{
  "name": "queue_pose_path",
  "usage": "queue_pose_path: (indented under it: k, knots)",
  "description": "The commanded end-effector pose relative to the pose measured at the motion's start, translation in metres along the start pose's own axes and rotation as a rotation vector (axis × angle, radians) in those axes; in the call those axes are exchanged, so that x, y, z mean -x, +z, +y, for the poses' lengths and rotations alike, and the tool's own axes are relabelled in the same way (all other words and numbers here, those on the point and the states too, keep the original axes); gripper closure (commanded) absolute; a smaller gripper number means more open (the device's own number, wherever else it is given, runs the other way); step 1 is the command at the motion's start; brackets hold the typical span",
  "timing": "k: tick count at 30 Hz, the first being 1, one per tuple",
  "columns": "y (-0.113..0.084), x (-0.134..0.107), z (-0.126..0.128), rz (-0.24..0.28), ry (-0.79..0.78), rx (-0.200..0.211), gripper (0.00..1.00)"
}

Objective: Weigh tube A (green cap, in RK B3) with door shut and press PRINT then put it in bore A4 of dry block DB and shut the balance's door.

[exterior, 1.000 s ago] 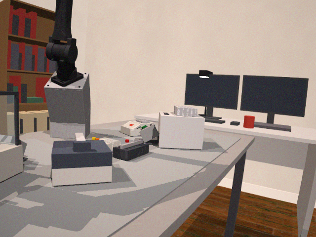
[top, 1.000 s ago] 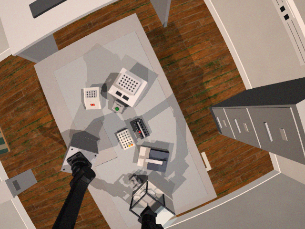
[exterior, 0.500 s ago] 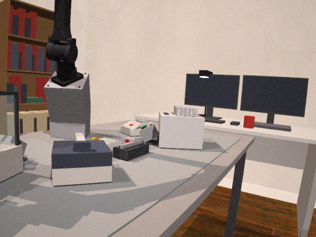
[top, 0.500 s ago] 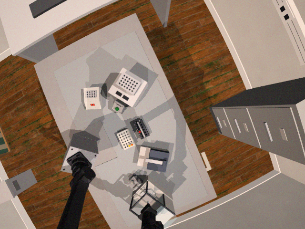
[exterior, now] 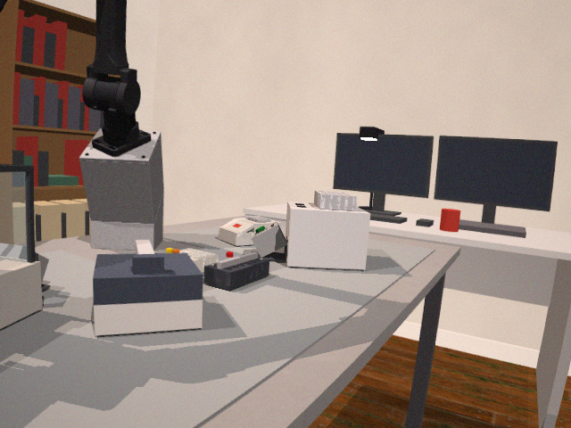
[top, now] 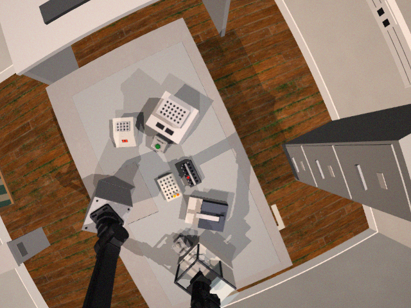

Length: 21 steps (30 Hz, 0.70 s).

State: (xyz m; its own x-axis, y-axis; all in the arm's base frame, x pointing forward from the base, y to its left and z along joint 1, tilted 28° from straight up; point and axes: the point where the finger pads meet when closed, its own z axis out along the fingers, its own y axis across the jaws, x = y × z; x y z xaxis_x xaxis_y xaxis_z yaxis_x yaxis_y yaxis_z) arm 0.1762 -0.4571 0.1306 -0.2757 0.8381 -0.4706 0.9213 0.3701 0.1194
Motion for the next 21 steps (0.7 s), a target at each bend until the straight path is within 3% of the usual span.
queue_pose_path:
  k: [1, 4, 12, 21]
  knots:
    - [0.013, -0.001, 0.006, 0.009, 0.003, 0.002, 0.91]
    - [0.012, 0.006, 0.006, -0.003, 0.002, 0.003, 0.91]
    - [0.027, -0.005, 0.006, 0.015, 0.004, 0.002, 0.91]
    - [0.015, 0.008, 0.002, -0.014, 0.000, 0.000, 0.91]
